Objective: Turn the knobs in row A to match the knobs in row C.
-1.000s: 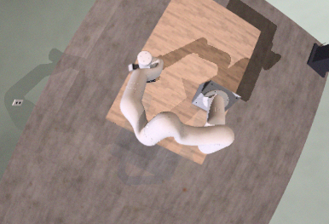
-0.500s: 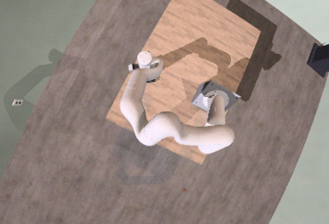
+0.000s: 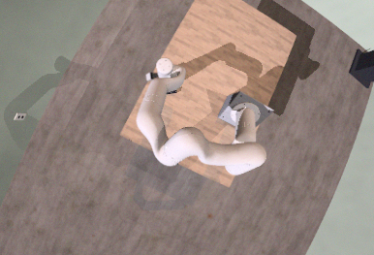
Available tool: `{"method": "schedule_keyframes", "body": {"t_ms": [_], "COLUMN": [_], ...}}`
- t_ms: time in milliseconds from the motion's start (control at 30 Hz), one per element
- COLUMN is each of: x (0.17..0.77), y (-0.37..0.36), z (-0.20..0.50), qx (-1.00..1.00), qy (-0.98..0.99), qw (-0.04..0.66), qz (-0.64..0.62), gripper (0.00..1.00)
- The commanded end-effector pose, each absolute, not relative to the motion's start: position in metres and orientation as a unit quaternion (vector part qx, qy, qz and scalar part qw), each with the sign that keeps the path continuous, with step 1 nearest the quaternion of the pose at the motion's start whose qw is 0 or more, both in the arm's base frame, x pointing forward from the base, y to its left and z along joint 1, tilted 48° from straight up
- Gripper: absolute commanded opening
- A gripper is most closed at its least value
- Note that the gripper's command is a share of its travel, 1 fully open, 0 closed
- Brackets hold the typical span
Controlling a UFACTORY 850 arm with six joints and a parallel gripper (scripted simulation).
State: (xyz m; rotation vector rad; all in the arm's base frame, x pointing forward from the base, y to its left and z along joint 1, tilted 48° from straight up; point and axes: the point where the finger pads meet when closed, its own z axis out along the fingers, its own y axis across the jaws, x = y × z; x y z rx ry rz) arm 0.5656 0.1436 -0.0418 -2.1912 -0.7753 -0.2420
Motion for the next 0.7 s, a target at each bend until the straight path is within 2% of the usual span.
{"method": "schedule_keyframes", "body": {"t_ms": [0, 667], "x": [0.566, 0.567], "y": [0.143, 0.132], "z": [-0.041, -0.031], "qx": [-0.863, -0.863], "qy": [-0.305, -0.305], "qw": [0.391, 0.391], "qz": [-0.096, -0.096], "gripper": [0.19, 0.19]}}
